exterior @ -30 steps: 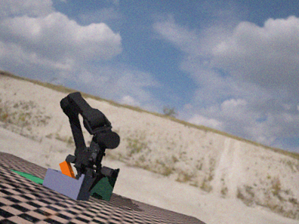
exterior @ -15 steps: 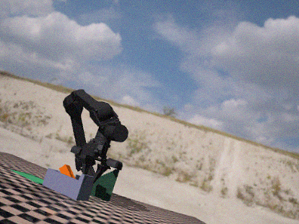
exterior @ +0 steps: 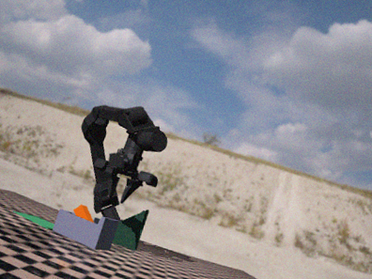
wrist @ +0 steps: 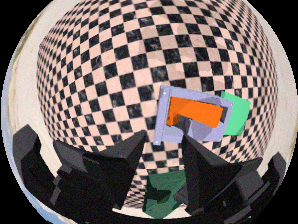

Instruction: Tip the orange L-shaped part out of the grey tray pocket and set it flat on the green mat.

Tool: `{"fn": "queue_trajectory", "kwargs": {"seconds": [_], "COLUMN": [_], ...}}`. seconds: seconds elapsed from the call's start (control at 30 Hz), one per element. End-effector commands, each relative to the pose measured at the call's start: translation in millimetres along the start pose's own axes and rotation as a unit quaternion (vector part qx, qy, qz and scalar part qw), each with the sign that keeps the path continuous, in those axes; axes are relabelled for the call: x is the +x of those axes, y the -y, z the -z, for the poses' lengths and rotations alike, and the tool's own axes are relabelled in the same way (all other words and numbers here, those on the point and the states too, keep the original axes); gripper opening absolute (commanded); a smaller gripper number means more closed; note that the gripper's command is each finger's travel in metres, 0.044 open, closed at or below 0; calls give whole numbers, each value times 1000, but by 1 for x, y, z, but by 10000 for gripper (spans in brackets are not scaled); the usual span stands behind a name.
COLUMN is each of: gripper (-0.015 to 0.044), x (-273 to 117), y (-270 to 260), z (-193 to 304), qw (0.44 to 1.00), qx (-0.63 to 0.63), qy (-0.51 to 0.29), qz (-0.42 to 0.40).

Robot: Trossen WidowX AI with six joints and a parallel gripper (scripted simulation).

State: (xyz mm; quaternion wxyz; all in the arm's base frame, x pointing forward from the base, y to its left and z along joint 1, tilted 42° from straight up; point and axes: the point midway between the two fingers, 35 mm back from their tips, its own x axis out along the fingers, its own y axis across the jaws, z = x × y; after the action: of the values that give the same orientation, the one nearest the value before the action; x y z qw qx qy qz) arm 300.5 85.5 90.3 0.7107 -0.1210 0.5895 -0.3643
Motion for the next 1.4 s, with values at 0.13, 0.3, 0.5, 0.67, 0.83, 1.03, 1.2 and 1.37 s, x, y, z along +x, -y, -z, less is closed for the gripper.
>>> {"fn": "queue_trajectory", "kwargs": {"seconds": [0.13, 0.3, 0.5, 0.67, 0.83, 1.03, 1.2, 1.37], "gripper": [180, 180, 180, 233, 280, 280, 280, 280], "x": [0, 0, 0, -1, -2, -3, -4, -4], "y": [0, 0, 0, 2, 19, 44, 66, 77], "z": [0, 0, 0, 0, -4, -8, -10, -10], "qw": [1000, 1000, 1000, 1000, 981, 897, 779, 707], "qx": [-1, -1, -1, -24, -192, -441, -627, -707], "qy": [1, 1, 1, 1, 0, -1, -3, -4], "qz": [-1, -1, -1, -1, 0, 0, 0, 0]}}
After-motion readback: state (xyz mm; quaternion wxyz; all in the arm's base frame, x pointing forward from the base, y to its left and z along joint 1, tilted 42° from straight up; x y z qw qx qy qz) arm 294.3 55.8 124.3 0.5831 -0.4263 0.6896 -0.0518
